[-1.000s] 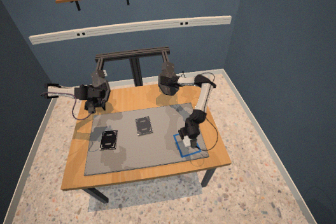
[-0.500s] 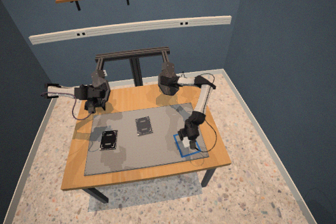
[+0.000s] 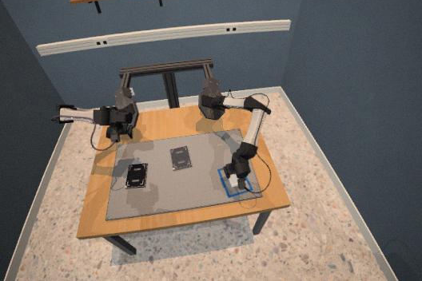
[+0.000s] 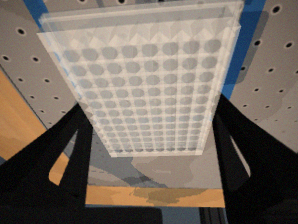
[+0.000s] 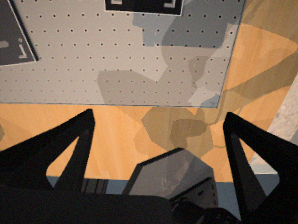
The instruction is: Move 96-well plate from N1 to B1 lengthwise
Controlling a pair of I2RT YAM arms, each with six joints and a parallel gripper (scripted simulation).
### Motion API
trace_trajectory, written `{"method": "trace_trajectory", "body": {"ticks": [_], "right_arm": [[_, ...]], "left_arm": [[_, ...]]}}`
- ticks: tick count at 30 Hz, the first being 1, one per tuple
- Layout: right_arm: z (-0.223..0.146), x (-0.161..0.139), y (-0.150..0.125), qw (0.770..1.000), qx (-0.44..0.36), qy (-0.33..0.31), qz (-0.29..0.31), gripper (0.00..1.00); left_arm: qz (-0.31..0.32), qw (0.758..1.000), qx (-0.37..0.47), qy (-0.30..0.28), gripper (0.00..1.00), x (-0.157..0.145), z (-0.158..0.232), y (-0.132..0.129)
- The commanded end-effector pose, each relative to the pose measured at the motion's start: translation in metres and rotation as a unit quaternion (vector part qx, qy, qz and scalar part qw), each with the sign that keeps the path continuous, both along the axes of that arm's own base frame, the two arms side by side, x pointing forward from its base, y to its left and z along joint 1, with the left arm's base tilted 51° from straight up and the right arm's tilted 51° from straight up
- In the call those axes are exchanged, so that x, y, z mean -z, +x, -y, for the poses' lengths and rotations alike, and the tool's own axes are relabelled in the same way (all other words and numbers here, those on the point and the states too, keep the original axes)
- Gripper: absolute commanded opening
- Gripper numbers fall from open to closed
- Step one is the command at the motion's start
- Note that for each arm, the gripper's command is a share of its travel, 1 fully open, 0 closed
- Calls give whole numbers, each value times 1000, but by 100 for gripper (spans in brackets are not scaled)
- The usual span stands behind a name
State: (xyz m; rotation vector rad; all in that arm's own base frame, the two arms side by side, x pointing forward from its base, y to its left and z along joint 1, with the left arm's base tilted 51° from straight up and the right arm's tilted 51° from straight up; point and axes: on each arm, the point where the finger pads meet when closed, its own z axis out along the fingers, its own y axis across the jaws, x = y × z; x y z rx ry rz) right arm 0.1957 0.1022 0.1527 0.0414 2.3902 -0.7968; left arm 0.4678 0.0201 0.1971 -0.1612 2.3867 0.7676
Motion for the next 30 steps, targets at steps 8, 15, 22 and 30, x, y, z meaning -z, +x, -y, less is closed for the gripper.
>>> {"method": "trace_trajectory", "body": {"ticks": [8,15,22,30], "right_arm": [[0,0,-1,1000,-1,-1,-1,100],[0,0,-1,1000,-1,-1,-1,100],[0,0,-1,1000,-1,-1,-1,100],[0,0,-1,1000,-1,-1,-1,100]], "left_arm": [[6,1000,-1,-3,0,13,-14,16],[10,1000,-1,-4,0,13,-19,19],[21,1000,4,-5,0,8,-18,22],[25,1000,3,-5,0,3,-19,18]]}}
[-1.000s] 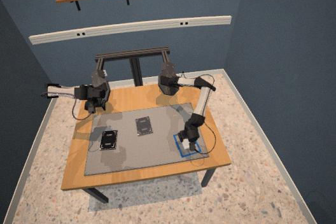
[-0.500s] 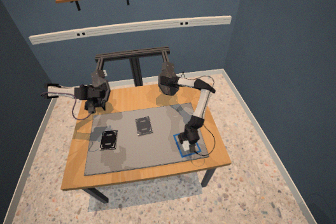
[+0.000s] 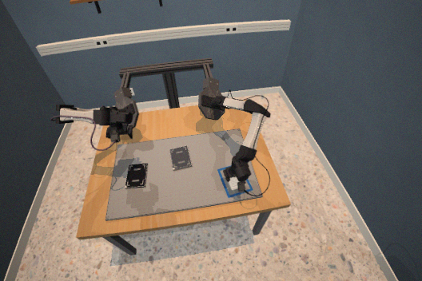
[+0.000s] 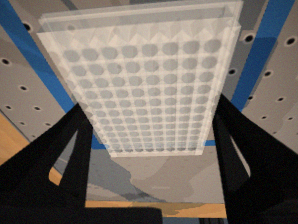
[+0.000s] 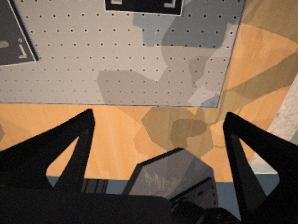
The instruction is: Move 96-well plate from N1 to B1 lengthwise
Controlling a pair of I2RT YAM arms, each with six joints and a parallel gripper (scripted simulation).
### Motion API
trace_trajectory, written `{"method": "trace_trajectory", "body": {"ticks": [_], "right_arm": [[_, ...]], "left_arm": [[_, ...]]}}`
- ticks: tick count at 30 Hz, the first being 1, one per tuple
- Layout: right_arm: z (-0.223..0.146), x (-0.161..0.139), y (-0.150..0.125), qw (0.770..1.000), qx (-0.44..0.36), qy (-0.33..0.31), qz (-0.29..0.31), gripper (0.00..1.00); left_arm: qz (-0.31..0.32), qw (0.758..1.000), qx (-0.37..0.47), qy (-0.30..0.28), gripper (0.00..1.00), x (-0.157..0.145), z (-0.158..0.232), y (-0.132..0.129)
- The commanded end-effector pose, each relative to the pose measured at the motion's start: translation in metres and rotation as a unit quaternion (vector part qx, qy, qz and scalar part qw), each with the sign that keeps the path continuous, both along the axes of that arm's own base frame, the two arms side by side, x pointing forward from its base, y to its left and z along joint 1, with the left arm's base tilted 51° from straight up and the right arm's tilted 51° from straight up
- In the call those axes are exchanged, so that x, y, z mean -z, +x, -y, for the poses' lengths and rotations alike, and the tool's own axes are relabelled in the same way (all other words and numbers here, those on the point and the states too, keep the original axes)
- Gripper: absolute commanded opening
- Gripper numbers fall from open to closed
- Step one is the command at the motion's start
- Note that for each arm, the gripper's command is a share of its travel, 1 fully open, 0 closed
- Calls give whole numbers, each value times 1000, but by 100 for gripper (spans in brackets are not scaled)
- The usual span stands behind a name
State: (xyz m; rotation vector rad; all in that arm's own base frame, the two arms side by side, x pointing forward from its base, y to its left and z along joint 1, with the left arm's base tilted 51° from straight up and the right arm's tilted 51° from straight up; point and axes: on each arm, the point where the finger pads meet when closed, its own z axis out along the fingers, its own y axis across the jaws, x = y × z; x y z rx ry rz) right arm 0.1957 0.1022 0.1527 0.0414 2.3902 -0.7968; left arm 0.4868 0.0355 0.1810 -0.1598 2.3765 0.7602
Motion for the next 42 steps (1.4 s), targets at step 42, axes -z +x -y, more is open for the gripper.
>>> {"method": "trace_trajectory", "body": {"ticks": [42], "right_arm": [[0,0,-1,1000,-1,-1,-1,100]], "left_arm": [[0,1000,-3,-2,0,9,-11,4]]}}
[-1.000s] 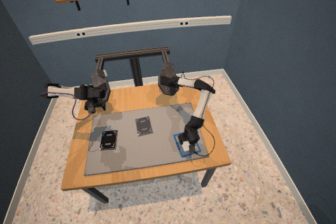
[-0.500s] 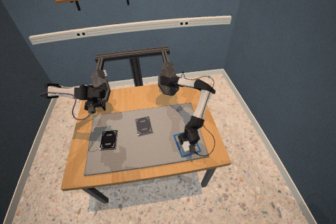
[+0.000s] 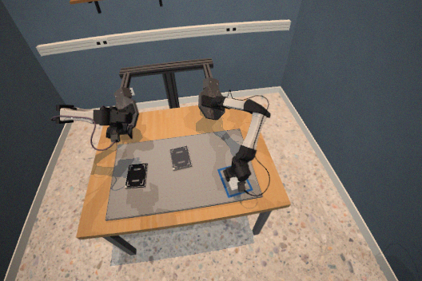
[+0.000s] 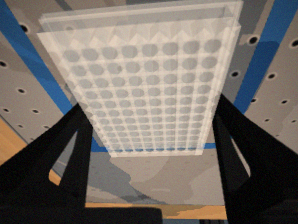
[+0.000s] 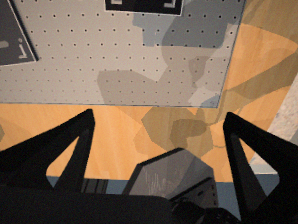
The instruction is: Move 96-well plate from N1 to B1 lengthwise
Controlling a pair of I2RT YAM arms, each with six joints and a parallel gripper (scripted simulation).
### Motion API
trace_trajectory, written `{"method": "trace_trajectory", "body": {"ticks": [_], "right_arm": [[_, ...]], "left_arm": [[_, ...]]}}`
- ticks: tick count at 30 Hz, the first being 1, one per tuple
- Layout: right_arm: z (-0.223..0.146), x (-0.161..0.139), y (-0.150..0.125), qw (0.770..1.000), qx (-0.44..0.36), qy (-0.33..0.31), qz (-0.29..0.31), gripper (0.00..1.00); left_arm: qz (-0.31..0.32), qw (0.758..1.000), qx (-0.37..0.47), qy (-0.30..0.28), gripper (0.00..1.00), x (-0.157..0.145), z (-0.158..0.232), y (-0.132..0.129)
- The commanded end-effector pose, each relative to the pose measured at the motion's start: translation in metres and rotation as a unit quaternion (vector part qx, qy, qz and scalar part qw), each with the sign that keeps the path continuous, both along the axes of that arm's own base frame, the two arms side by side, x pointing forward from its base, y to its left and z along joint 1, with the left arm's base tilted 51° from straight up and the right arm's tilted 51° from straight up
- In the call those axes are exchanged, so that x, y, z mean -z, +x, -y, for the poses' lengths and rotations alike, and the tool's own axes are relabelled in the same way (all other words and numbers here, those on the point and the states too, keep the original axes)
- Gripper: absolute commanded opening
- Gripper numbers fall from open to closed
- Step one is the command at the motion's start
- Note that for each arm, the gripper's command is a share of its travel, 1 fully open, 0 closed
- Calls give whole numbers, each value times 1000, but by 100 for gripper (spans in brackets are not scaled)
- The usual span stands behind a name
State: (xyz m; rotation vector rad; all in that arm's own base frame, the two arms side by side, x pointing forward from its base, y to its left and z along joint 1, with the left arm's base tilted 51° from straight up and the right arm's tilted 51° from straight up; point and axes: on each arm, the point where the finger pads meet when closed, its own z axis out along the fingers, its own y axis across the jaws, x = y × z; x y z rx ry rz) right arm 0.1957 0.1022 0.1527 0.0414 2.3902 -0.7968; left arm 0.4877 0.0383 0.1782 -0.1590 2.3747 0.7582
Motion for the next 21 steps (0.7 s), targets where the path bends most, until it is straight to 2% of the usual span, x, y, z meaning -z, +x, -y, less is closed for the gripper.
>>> {"method": "trace_trajectory", "body": {"ticks": [1,21], "right_arm": [[0,0,-1,1000,-1,-1,-1,100],[0,0,-1,1000,-1,-1,-1,100]], "left_arm": [[-1,1000,-5,-1,0,7,-8,4],[-4,1000,-4,-1,0,12,-10,4]]}}
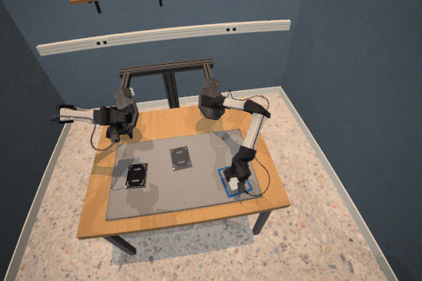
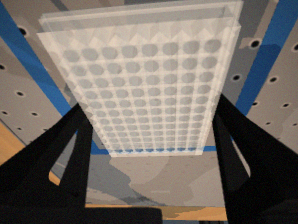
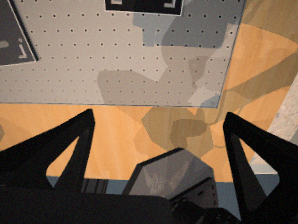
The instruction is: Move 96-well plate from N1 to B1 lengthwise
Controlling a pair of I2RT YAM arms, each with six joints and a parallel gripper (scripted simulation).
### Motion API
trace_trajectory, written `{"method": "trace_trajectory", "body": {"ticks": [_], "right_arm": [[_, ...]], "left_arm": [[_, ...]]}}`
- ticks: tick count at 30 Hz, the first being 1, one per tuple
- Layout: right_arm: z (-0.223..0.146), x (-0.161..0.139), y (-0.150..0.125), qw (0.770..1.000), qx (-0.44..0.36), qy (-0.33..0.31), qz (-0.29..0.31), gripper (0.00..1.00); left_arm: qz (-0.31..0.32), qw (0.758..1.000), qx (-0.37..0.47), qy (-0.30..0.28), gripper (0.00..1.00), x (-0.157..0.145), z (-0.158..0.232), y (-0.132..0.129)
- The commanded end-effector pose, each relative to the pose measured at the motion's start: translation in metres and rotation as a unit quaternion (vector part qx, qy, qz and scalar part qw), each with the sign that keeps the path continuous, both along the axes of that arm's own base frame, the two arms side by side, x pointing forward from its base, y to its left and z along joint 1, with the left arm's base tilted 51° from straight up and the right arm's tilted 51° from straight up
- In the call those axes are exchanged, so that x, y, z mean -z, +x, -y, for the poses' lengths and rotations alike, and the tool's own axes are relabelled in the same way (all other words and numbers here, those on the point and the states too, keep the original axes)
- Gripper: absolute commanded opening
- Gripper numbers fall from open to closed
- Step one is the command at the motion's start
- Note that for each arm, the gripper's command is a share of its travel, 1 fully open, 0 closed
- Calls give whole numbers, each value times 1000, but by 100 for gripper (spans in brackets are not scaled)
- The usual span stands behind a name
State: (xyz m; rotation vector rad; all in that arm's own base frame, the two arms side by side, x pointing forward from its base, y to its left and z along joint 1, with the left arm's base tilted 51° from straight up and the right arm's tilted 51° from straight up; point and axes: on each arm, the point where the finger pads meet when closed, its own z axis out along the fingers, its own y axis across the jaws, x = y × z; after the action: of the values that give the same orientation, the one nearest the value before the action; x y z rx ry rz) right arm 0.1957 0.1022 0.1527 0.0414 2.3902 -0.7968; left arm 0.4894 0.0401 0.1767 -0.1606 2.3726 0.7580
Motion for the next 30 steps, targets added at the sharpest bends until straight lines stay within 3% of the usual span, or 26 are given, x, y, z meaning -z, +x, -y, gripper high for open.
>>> {"method": "trace_trajectory", "body": {"ticks": [1,26,27,30], "right_arm": [[0,0,-1,1000,-1,-1,-1,100],[0,0,-1,1000,-1,-1,-1,100],[0,0,-1,1000,-1,-1,-1,100],[0,0,-1,1000,-1,-1,-1,100]], "left_arm": [[-7,1000,-4,-1,0,12,-8,2],[8,1000,3,-1,0,-2,0,3],[8,1000,3,-1,100,-2,0,3],[8,1000,3,-1,100,-2,0,3]]}}
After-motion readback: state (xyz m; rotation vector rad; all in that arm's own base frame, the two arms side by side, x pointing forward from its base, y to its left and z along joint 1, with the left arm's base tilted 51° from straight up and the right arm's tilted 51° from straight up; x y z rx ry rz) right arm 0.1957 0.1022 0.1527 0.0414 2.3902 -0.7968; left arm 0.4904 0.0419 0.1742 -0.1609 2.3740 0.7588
